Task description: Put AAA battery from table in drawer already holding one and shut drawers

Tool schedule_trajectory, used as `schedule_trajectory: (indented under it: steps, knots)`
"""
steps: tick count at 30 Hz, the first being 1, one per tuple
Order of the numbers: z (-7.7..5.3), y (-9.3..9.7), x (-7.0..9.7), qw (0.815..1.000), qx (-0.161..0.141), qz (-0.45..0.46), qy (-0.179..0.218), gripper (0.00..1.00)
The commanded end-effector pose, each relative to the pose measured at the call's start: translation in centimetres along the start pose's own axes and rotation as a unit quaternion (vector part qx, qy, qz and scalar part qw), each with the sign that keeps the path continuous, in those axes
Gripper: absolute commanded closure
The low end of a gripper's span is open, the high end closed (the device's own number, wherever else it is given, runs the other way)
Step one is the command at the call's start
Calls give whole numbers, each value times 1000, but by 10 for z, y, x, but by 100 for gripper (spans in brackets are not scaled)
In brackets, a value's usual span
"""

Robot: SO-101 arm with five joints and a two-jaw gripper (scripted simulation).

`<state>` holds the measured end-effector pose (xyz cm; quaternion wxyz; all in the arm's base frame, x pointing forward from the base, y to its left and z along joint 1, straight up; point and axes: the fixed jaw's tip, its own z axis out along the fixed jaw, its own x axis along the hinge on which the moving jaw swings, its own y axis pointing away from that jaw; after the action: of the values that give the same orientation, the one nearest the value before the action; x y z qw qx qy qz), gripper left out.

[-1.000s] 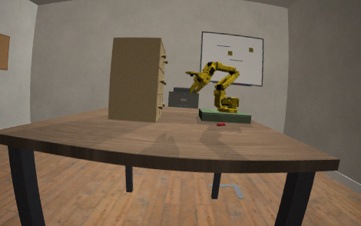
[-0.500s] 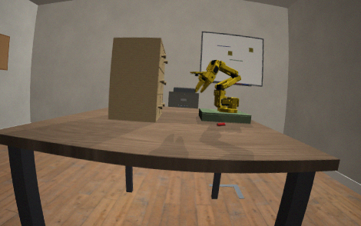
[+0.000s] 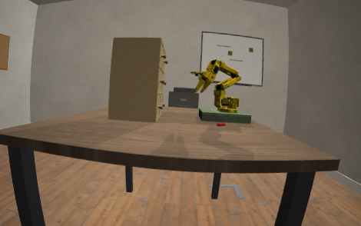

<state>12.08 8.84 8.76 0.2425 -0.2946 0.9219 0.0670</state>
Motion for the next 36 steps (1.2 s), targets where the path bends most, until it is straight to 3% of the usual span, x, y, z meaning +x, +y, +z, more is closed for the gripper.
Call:
schedule_trajectory:
  steps: [1,7,13,22,24,30,36]
  knots:
    - [-3,-1,-2,1000,2,0,-7,79]
    - [-3,-1,-2,1000,2,0,-7,79]
    - [-9,-30,-31,991,50,72,-103,79]
    - [-34,-82,-62,946,142,160,-242,79]
    - [-34,-82,-62,946,142,160,-242,79]
    - [-61,-118,-73,898,212,203,-328,79]
    - [-63,-120,-73,895,216,205,-333,79]
